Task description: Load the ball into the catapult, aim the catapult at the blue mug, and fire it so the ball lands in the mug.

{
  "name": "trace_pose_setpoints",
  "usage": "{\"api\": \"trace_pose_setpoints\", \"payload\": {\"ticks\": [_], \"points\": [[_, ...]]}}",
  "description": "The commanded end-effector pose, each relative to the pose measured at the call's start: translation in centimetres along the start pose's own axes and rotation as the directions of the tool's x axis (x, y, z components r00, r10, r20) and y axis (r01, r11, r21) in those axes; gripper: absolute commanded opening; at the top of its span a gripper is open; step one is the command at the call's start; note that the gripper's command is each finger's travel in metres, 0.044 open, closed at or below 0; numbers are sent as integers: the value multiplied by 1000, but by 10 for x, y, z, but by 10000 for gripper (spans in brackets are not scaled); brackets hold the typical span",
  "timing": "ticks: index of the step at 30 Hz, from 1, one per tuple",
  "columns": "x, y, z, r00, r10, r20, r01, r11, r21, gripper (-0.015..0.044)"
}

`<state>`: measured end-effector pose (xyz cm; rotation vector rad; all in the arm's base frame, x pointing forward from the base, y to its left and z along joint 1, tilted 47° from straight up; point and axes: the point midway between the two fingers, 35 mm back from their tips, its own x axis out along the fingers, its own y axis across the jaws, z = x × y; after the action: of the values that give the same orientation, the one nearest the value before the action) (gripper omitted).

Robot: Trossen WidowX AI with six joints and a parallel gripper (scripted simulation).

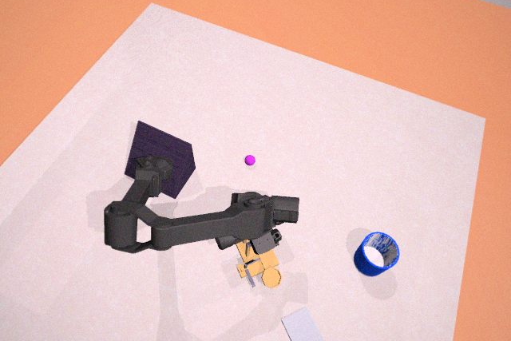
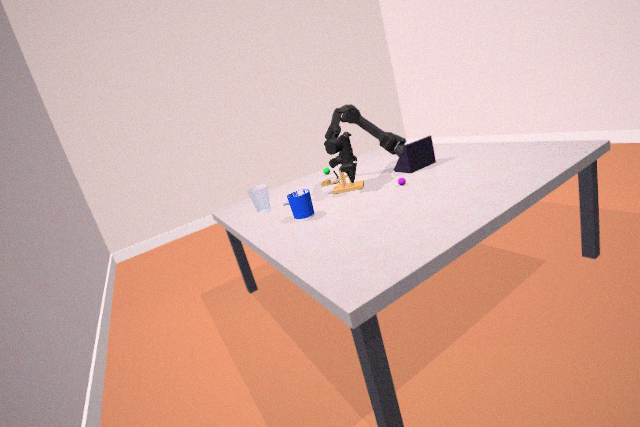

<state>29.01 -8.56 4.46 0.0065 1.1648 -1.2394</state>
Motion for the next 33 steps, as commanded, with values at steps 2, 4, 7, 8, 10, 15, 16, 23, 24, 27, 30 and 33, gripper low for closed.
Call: {"api": "trace_pose_setpoints", "payload": {"ticks": [2,4,7,8,10,15,16,23,24,27,30,33], "points": [[-1,1,0,1000,2,1,-2,1000,2,118],[-3,1,0,1000,2,0,-2,1000,2,85],[-39,1,0,1000,2,-2,-2,1000,0,6],[-47,0,0,1000,1,-1,-1,1000,0,0],[-50,0,0,1000,1,-1,-1,1000,-1,0],[-50,7,-7,1000,2,-2,-2,997,81,0],[-50,9,-10,1000,3,-2,-2,993,114,0],[-50,28,-29,1000,5,-3,-3,940,340,0],[-50,31,-32,1000,5,-3,-3,928,372,0],[-49,39,-41,1000,5,-3,-3,887,463,0],[-49,48,-49,1000,4,-3,-2,836,549,0],[-48,58,-57,1000,3,-2,-1,776,630,0]]}}
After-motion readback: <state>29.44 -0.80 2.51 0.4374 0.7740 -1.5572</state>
